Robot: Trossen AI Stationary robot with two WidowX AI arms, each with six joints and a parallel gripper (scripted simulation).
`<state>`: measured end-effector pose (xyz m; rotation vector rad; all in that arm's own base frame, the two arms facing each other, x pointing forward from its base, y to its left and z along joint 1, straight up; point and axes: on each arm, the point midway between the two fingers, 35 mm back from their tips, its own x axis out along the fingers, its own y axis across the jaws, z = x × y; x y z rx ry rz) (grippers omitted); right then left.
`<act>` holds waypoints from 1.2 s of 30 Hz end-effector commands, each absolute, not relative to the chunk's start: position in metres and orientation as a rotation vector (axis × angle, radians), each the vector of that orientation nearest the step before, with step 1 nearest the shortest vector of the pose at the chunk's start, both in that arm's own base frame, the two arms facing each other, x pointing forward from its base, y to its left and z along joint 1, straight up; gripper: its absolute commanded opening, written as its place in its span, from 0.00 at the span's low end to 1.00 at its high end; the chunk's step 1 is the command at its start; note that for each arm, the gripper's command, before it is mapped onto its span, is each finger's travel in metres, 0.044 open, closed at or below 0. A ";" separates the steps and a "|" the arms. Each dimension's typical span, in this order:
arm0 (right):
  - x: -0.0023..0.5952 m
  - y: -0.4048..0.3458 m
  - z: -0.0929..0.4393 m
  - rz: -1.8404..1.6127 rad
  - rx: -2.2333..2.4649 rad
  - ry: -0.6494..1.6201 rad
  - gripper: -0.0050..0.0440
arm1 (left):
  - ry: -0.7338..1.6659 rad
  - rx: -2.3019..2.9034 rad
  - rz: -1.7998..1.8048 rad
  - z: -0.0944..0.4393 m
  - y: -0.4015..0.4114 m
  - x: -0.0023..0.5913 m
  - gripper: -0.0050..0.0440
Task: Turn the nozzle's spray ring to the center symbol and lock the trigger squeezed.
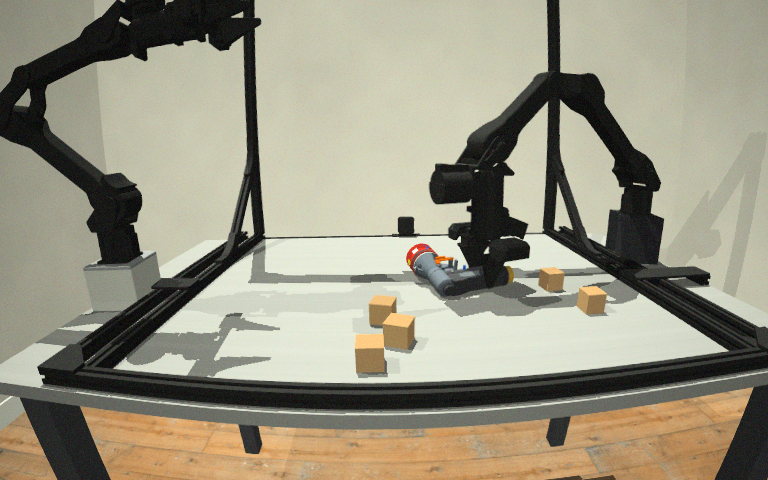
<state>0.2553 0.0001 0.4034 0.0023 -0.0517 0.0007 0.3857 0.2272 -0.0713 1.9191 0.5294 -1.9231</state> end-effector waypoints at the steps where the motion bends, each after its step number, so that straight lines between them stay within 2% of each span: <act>1: 0.256 0.000 0.403 0.000 0.000 -0.050 0.92 | 0.523 1.919 -1.925 -0.072 0.227 0.386 0.40; 3: 0.256 0.000 0.403 0.000 0.000 -0.050 0.92 | 0.523 1.919 -1.925 -0.072 0.227 0.386 0.40; 9: 0.256 0.000 0.403 0.000 0.000 -0.050 0.92 | 0.526 1.916 -1.927 -0.067 0.226 0.386 0.11; 16: 0.256 0.000 0.403 0.000 0.000 -0.050 0.92 | 0.520 1.922 -1.925 -0.046 0.225 0.390 0.10; 23: 0.256 0.000 0.403 0.000 0.000 -0.050 0.92 | 0.528 1.915 -1.928 0.007 0.229 0.386 0.10; 36: 0.256 0.000 0.403 0.000 0.000 -0.050 0.92 | 0.528 1.914 -1.929 0.010 0.229 0.386 0.10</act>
